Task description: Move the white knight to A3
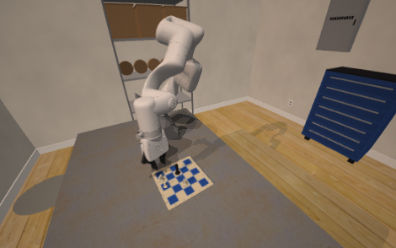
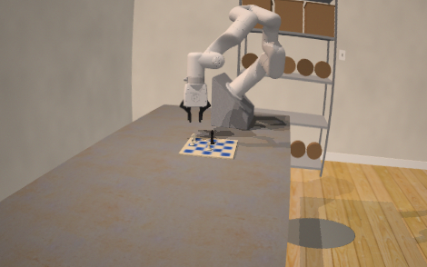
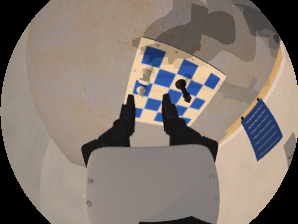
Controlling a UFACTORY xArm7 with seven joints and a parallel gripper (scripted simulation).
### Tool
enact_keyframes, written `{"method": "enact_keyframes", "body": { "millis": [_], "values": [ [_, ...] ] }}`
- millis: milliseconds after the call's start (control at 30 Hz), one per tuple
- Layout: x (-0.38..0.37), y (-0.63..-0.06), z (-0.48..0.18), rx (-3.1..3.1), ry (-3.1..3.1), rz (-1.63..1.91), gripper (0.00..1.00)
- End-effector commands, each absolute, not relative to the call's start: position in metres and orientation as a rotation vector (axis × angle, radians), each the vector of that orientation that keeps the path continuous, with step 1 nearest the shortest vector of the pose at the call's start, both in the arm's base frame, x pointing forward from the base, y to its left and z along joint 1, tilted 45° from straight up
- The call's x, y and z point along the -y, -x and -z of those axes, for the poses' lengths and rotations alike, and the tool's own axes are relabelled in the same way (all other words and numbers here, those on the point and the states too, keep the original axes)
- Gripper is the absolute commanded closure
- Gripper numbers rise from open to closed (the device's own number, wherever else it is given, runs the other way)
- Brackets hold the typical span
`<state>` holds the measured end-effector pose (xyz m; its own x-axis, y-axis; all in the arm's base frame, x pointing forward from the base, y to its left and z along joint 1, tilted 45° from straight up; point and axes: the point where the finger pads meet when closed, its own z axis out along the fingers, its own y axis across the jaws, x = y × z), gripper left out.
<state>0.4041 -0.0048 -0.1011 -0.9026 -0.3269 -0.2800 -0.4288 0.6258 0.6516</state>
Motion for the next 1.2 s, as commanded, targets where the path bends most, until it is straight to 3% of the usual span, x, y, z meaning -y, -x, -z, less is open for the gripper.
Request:
{"method": "enact_keyframes", "body": {
  "millis": [0,1167],
  "values": [
    [0.003,-0.405,0.104,-2.709,0.631,-1.134,0.61],
    [-0.026,-0.406,0.135,-2.709,0.631,-1.134,0.61]
  ]
}}
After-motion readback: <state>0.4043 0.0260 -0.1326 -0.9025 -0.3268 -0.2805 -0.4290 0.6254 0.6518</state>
